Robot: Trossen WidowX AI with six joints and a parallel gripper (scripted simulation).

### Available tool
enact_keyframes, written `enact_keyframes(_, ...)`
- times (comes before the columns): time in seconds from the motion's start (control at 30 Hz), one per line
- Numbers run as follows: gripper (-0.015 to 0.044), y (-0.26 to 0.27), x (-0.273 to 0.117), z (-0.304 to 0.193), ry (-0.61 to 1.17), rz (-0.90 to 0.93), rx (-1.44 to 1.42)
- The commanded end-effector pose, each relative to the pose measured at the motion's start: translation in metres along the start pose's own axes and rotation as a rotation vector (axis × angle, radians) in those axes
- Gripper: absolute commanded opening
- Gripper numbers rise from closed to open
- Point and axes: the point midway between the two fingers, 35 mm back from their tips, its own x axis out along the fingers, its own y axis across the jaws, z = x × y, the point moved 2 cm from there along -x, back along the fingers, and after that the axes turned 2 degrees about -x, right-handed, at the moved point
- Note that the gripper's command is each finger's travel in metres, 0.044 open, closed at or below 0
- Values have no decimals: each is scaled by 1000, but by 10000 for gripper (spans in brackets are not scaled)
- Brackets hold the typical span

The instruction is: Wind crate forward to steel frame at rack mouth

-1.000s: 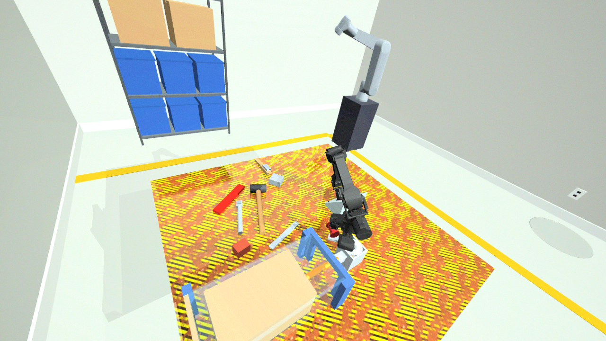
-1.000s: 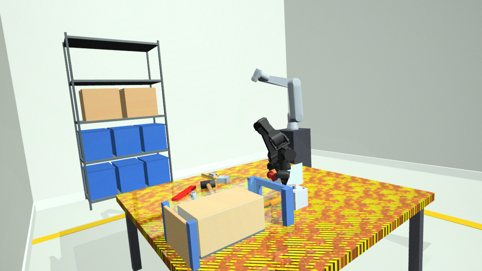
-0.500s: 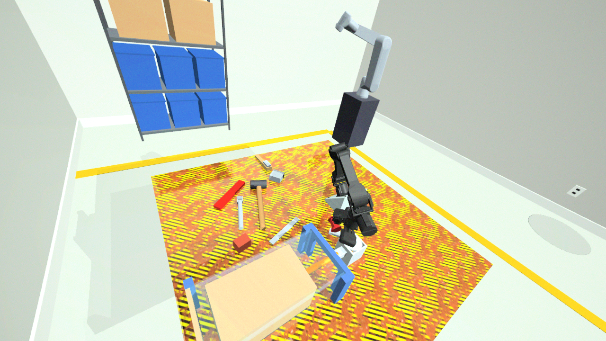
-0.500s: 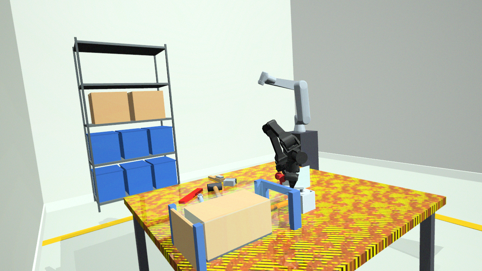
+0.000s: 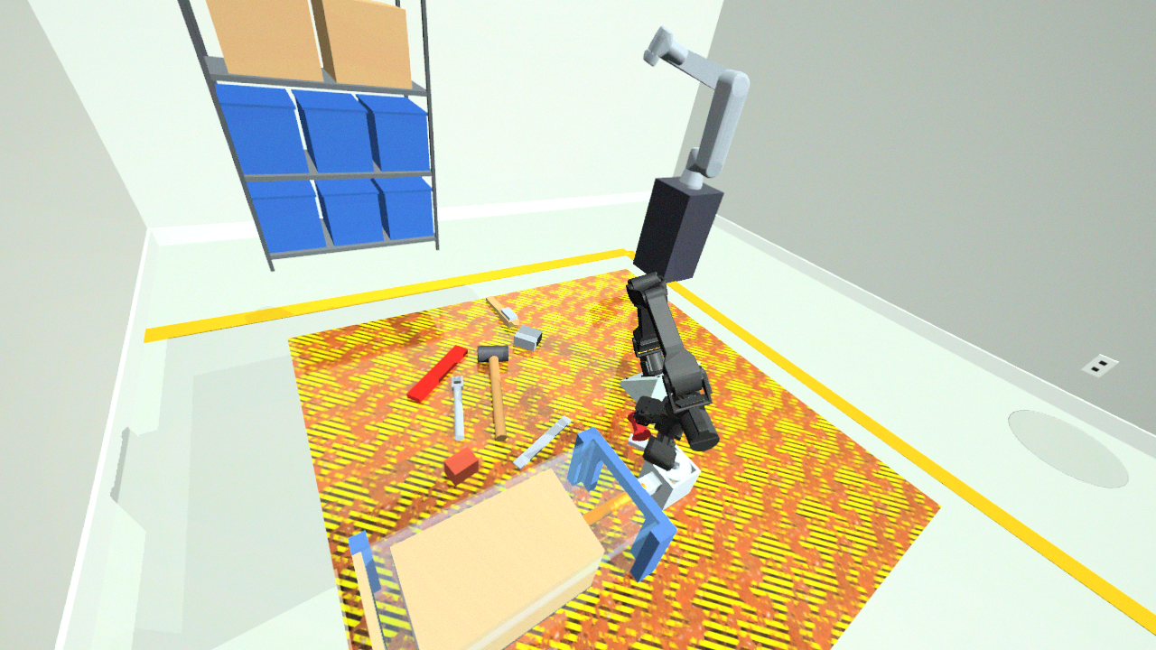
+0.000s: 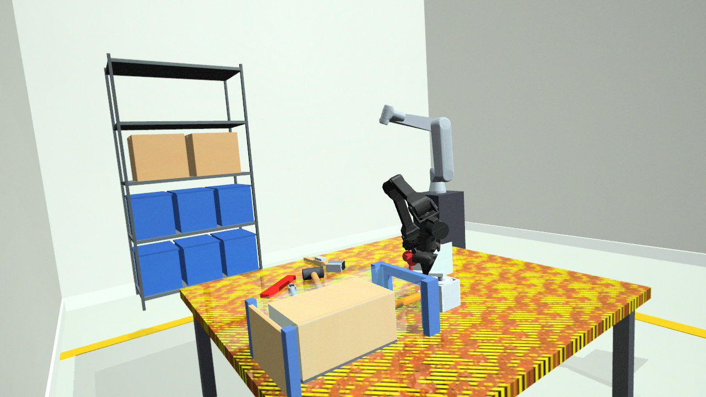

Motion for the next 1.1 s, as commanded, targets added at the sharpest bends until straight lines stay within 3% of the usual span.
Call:
enact_keyframes(0.0,0,-2,1,-1,2,-4,43)
enact_keyframes(1.07,0,-15,2,-4,4,-30,354)
